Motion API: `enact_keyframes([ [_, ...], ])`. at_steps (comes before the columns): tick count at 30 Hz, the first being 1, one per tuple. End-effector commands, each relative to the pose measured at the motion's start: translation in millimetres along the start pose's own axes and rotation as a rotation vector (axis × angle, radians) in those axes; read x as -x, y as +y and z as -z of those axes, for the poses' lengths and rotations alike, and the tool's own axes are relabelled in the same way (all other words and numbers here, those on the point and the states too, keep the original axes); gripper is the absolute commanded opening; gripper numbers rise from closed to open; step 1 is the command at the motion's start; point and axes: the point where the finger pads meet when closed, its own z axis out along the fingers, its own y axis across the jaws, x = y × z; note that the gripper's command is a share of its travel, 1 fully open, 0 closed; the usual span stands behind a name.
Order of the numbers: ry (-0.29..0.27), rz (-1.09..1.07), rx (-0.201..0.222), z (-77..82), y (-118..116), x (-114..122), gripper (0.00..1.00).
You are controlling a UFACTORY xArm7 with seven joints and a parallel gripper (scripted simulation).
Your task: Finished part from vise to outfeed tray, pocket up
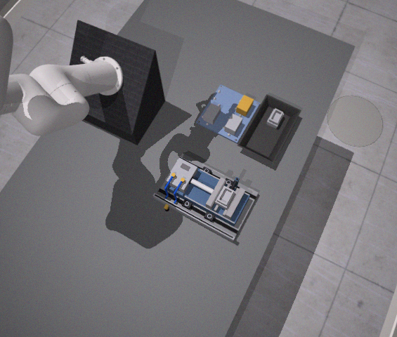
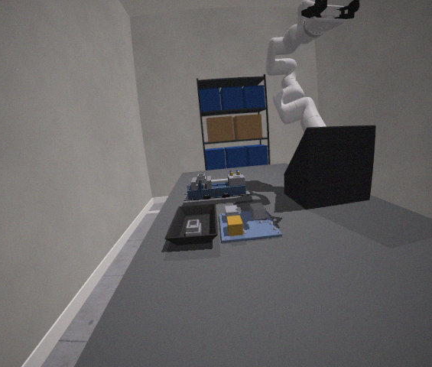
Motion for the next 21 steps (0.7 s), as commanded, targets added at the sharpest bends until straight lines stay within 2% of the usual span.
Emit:
enact_keyframes([
  [1, 0.002, 0.001, -0.005, 0.3, 0, -2, 1.00],
  [7, 0.002, 0.001, -0.005, 0.3, 0, -2, 1.00],
  [8, -0.037, 0.022, 0.023, -3.0, 25, 3, 1.00],
  [19, -0.037, 0.022, 0.023, -3.0, 25, 3, 1.00],
  [20, -0.077, 0.043, 0.051, -5.4, 49, 10, 1.00],
  [21, -0.077, 0.043, 0.051, -5.4, 49, 10, 1.00],
])
